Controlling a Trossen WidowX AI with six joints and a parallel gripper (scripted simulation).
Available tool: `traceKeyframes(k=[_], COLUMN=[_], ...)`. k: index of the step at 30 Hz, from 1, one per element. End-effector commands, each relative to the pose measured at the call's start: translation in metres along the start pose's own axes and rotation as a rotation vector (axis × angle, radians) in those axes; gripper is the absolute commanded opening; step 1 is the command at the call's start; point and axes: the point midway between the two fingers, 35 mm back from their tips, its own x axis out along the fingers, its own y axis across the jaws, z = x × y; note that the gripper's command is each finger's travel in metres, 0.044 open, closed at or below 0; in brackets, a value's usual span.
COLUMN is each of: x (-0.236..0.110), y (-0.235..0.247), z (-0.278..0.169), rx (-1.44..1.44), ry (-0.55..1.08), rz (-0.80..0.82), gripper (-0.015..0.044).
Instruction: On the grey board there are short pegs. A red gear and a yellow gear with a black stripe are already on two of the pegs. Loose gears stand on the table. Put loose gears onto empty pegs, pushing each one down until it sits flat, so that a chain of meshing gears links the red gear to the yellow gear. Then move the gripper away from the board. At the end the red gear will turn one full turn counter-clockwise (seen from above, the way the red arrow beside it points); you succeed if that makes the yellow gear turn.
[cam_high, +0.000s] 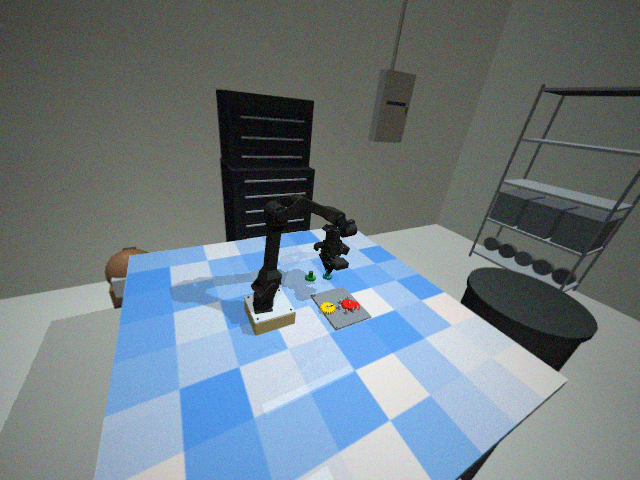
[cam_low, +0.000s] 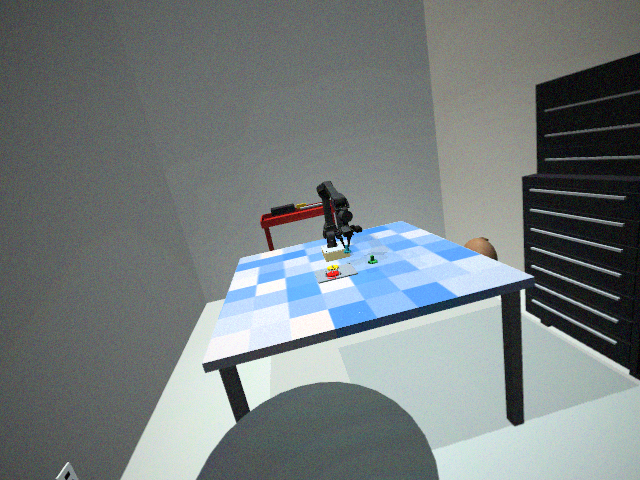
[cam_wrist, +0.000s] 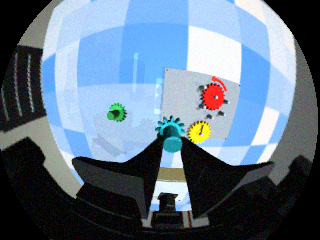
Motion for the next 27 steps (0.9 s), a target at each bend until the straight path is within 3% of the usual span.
traceKeyframes(k=[1,27], x=[0.004,0.022], y=[-0.007,-0.066], z=[0.002,0.008], rx=[-0.005,-0.009], ry=[0.003,0.002], rz=[0.002,-0.004], gripper=[0.0000,0.0000])
